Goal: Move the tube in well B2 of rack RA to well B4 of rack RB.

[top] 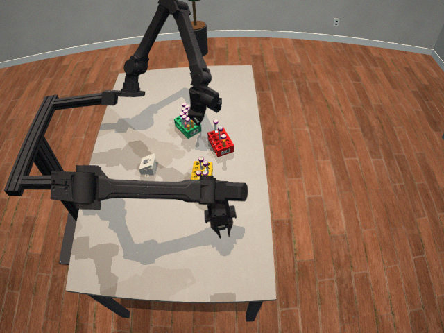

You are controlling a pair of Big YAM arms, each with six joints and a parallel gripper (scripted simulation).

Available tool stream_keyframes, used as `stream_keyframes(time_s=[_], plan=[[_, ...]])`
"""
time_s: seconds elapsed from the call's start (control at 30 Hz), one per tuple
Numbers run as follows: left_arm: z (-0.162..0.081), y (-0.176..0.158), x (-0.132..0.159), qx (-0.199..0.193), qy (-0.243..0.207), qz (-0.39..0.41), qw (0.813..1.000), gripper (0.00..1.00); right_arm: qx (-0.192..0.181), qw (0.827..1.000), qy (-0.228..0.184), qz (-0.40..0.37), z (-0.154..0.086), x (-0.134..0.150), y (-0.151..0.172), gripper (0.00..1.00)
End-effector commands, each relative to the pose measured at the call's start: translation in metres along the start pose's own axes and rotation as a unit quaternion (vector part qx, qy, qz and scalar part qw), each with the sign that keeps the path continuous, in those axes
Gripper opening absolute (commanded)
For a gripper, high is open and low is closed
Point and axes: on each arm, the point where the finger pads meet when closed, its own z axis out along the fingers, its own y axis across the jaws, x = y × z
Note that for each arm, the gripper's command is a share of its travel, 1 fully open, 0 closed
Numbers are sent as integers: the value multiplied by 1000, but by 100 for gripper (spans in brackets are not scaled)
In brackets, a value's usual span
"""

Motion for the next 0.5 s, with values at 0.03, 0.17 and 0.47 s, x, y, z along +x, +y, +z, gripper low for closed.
stream_keyframes(time_s=[0.03, 0.17, 0.47], plan=[[-4, 22, 3, 7, -13, -40, 999, 30, -8, 1000, -3, 12, -5, -9, 9, 30], [-4, 36, 14, 7, -13, -29, 999, 30, -8, 1000, -3, 12, -5, -9, 9, 30], [-2, 69, 44, 6, -12, -29, 999, 30, -8, 1000, -3, 12, -5, -9, 9, 30]])
